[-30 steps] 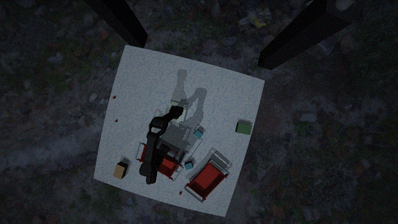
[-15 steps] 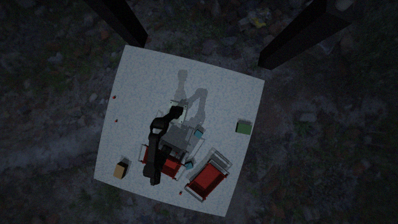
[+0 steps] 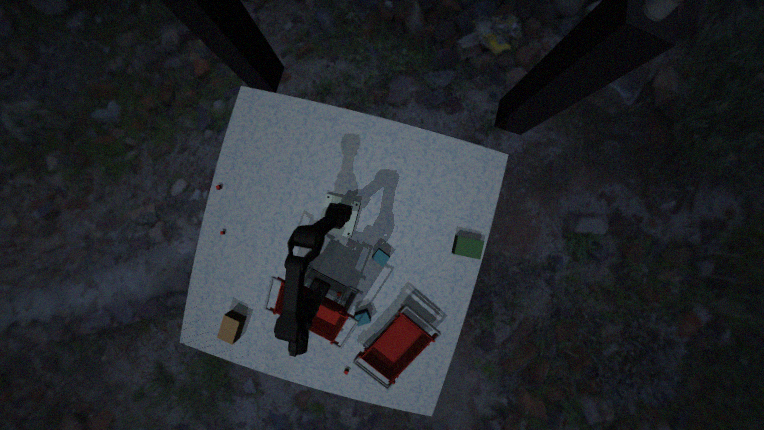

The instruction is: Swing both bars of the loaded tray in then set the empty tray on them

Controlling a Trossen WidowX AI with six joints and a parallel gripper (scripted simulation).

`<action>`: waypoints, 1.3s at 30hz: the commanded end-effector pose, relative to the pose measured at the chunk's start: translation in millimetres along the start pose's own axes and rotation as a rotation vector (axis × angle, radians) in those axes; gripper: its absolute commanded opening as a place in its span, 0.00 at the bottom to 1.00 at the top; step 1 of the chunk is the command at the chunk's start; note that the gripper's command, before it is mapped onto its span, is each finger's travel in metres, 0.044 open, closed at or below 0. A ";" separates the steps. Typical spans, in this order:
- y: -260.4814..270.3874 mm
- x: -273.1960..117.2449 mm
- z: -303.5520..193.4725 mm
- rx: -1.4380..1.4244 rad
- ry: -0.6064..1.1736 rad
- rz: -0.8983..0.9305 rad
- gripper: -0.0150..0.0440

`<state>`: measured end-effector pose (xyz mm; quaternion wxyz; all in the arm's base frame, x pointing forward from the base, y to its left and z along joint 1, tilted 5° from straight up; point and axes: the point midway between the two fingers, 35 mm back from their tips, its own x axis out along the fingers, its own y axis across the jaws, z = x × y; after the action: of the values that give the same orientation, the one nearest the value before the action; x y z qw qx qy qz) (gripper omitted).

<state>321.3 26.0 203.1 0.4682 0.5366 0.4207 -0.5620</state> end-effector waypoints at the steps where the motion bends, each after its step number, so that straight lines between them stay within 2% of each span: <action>1: 2.0 -6.0 0.6 0.005 0.002 0.026 0.25; 20: 2.4 -5.4 0.6 0.005 0.002 0.026 0.25; 39: 2.9 16.0 -0.2 0.005 0.002 0.027 0.25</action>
<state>322.3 25.2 180.8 0.4652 0.5334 0.4224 -0.5663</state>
